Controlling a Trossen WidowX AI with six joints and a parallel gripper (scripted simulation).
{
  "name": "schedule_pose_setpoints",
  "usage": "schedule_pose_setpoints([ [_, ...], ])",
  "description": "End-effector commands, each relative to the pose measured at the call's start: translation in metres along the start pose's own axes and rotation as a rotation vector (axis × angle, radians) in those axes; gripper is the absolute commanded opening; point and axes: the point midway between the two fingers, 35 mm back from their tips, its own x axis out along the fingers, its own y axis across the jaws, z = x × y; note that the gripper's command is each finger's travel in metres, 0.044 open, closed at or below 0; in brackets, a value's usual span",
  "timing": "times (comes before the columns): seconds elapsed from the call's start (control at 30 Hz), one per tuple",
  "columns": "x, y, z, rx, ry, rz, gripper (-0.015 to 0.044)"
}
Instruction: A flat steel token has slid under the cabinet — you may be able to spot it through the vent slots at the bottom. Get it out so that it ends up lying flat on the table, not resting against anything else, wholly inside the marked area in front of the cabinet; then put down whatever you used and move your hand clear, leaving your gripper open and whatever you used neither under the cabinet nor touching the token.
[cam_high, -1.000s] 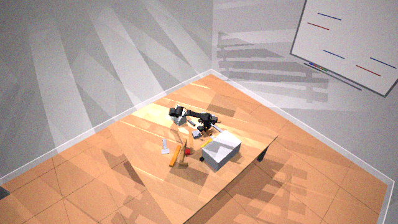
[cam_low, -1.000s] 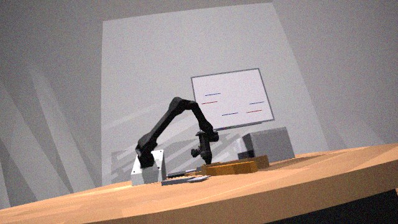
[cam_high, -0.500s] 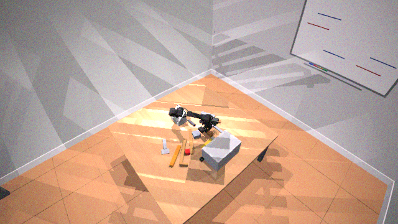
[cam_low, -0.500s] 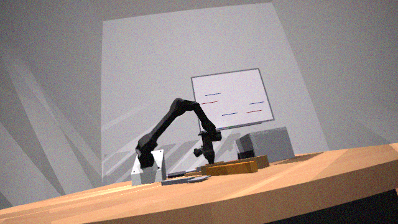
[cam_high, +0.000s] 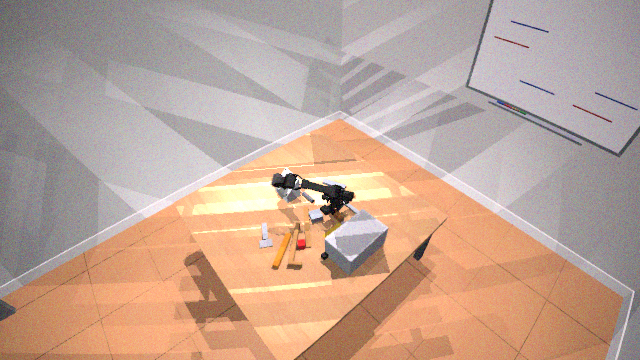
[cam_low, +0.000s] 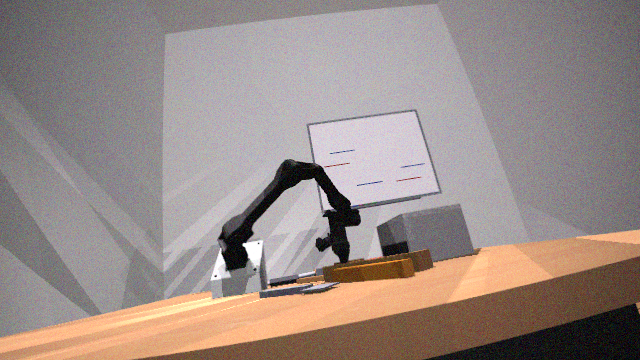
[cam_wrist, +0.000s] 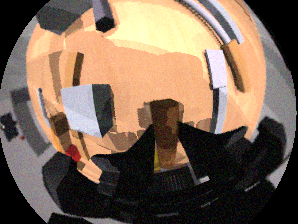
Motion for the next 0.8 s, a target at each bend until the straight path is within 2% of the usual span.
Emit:
schedule_pose_setpoints([
  [0.0, 0.000, -0.002, -0.006, 0.000, 0.002, -0.003, 0.0000],
  [0.77, -0.001, -0.002, -0.027, 0.001, 0.003, -0.002, 0.0000],
])
